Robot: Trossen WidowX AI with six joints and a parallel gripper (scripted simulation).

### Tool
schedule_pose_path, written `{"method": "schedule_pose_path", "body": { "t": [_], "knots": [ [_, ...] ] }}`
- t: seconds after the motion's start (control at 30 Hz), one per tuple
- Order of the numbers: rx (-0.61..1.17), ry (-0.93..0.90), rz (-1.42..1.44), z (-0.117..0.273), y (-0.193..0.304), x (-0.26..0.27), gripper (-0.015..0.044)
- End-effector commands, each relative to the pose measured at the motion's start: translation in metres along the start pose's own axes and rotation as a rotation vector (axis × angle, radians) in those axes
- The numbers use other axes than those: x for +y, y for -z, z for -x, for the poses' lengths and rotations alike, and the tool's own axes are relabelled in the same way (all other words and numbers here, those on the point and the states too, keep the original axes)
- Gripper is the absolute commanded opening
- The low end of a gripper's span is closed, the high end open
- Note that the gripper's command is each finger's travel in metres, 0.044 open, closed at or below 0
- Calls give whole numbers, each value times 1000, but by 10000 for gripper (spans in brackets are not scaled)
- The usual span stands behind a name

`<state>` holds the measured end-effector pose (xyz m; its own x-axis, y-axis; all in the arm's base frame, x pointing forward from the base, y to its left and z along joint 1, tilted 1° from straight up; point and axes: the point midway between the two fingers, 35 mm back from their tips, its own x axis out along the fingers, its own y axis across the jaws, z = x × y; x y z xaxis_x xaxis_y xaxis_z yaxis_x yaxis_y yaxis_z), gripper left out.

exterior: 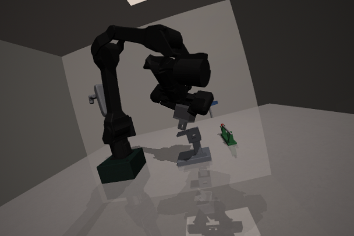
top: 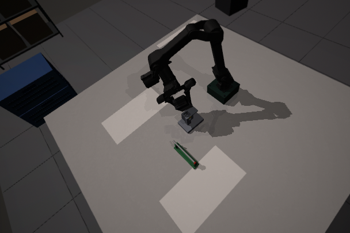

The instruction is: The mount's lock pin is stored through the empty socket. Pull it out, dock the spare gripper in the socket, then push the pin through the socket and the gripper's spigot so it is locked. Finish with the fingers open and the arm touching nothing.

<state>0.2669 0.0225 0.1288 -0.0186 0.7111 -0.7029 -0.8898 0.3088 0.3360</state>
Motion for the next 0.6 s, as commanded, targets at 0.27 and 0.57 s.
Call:
{"method": "schedule_pose_path", "body": {
  "t": [0.27,0.57],
  "knots": [
    [-72,-34,262,3,-10,10,0],
    [-121,-45,449,5,-15,16,0]
  ]
}}
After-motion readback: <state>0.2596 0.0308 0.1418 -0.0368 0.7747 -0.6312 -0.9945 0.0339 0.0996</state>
